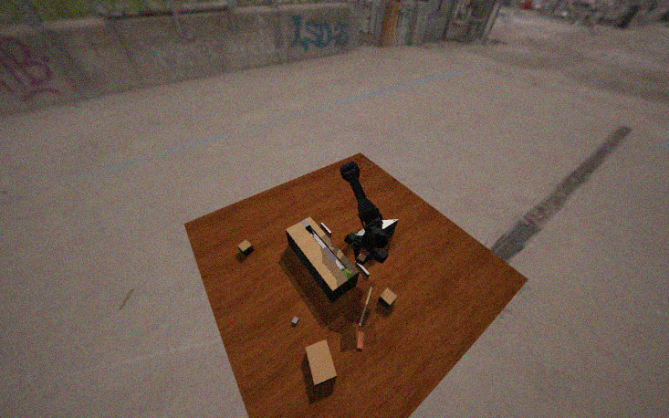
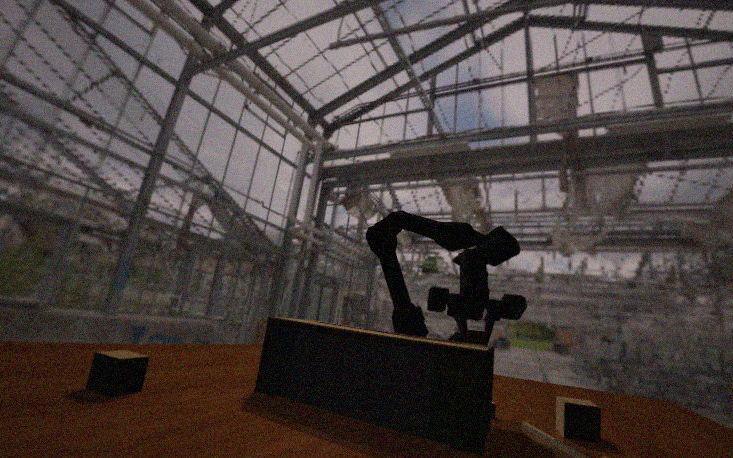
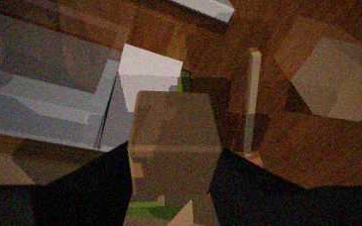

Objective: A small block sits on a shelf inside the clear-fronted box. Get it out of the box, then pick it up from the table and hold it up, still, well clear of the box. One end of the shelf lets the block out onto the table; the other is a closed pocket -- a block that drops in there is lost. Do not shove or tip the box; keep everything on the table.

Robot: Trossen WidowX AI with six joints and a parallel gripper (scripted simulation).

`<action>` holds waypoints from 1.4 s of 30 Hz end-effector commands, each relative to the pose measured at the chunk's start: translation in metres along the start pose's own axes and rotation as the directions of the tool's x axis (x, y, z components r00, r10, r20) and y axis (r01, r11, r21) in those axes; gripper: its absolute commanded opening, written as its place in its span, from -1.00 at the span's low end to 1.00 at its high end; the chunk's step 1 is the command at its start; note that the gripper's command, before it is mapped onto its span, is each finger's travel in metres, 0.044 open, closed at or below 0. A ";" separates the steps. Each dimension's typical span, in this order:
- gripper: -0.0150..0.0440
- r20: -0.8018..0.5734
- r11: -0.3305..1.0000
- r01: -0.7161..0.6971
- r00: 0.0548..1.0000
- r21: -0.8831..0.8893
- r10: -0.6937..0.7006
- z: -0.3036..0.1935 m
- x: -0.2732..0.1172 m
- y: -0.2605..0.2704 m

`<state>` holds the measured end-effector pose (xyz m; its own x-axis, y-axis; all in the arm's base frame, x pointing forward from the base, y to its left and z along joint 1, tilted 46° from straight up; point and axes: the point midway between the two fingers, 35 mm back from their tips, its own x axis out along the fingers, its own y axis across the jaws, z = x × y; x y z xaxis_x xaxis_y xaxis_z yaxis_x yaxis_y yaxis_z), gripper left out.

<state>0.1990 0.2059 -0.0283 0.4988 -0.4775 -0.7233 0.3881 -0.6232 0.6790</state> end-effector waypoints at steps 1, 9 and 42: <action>-0.49 -0.023 0.995 0.044 0.999 -0.086 -0.047 -0.008 -0.020 0.005; -0.49 -0.047 0.978 0.084 0.994 -0.191 -0.095 -0.013 -0.041 0.013; -0.49 -0.047 0.978 0.084 0.994 -0.191 -0.095 -0.013 -0.041 0.013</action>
<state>0.1946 0.2246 0.0121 0.4981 -0.3892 -0.7748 0.5634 -0.5340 0.6304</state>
